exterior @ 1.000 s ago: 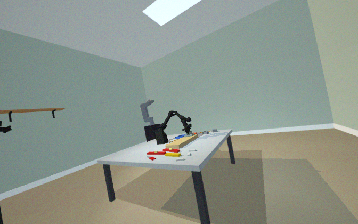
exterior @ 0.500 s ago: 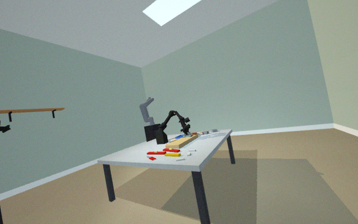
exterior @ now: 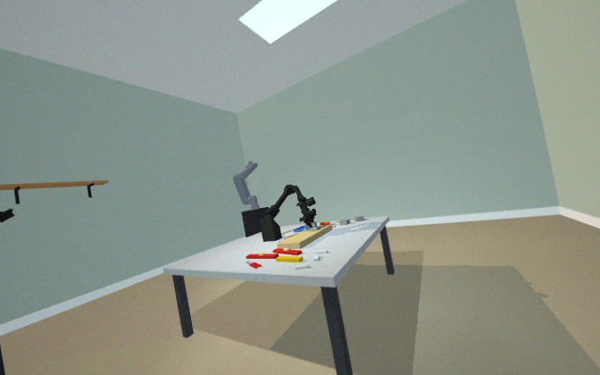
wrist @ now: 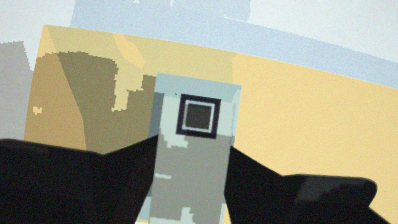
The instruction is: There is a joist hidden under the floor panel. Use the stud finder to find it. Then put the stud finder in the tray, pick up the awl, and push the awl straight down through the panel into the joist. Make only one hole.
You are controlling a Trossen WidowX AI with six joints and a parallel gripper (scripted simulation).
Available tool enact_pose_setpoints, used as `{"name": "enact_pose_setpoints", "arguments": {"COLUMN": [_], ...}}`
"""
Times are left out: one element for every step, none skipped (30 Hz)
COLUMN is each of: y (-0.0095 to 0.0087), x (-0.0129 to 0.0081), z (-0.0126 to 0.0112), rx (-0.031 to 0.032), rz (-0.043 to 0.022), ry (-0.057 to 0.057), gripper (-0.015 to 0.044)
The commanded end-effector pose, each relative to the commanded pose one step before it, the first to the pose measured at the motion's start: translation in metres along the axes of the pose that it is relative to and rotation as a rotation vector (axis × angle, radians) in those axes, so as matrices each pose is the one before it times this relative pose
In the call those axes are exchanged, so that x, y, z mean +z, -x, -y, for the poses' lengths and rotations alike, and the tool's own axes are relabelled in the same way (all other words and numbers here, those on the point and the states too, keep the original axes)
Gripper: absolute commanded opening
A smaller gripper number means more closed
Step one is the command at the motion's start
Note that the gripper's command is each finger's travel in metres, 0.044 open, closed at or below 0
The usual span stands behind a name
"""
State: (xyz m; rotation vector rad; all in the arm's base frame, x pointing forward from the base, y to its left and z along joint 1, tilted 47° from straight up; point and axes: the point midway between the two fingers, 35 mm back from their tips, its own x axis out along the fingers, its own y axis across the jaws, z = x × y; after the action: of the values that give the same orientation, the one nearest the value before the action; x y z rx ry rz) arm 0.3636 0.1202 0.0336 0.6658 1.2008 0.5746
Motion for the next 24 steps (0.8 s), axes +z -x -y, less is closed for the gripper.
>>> {"name": "enact_pose_setpoints", "arguments": {"y": [0.00026,0.00000,0.00000,0.00000,0.00000,0.00001,0.00001,0.00001,0.00001,0.00001,0.00001,0.00001,0.00001,0.00001,0.00001,0.00001,0.00001,0.00001,0.00001,0.00001,0.00002,0.00002,0.00002,0.00002], "x": [-0.00122,-0.00001,-0.00001,-0.00001,-0.00001,-0.00001,-0.00001,-0.00001,-0.00001,-0.00001,-0.00001,-0.00001,-0.00001,-0.00001,-0.00001,-0.00001,0.00000,0.00000,0.00000,0.00000,0.00000,0.00000,0.00000,0.00000], "z": [0.01652,0.00313,0.00313,0.00313,0.00313,0.00313,0.00314,0.00313,0.00313,0.00313,0.00313,0.00313,0.00313,0.00313,0.00313,0.00313,0.00313,0.00313,0.00313,0.00313,0.00313,0.00313,0.00313,0.00313], "rx": [-0.00288,-0.00014,-0.00014,-0.00013,-0.00013,-0.00013,-0.00013,-0.00013,-0.00013,-0.00013,-0.00013,-0.00013,-0.00013,-0.00013,-0.00013,-0.00013,-0.00013,-0.00013,-0.00013,-0.00014,-0.00014,-0.00014,-0.00014,-0.00014], "rz": [-0.00036,0.00000,0.00000,0.00000,0.00000,0.00000,0.00000,0.00001,0.00001,0.00001,0.00001,0.00001,0.00001,0.00001,0.00002,0.00002,0.00002,0.00002,0.00002,0.00002,0.00002,0.00002,0.00002,0.00003], "ry": [-0.0044,0.0000,0.0000,0.0000,0.0000,0.0000,0.0000,0.0000,0.0001,0.0001,0.0001,0.0001,0.0001,0.0001,0.0001,0.0001,0.0001,0.0001,0.0001,0.0001,0.0001,0.0001,0.0001,0.0001], "gripper": [0.0000,0.0000,0.0000,0.0000,0.0000,0.0000,0.0000,0.0000,0.0000,0.0000,0.0000,0.0000,0.0000,0.0000,0.0000,0.0000,0.0000,0.0000,0.0000,0.0000,0.0000,0.0000,0.0000,0.0000]}}
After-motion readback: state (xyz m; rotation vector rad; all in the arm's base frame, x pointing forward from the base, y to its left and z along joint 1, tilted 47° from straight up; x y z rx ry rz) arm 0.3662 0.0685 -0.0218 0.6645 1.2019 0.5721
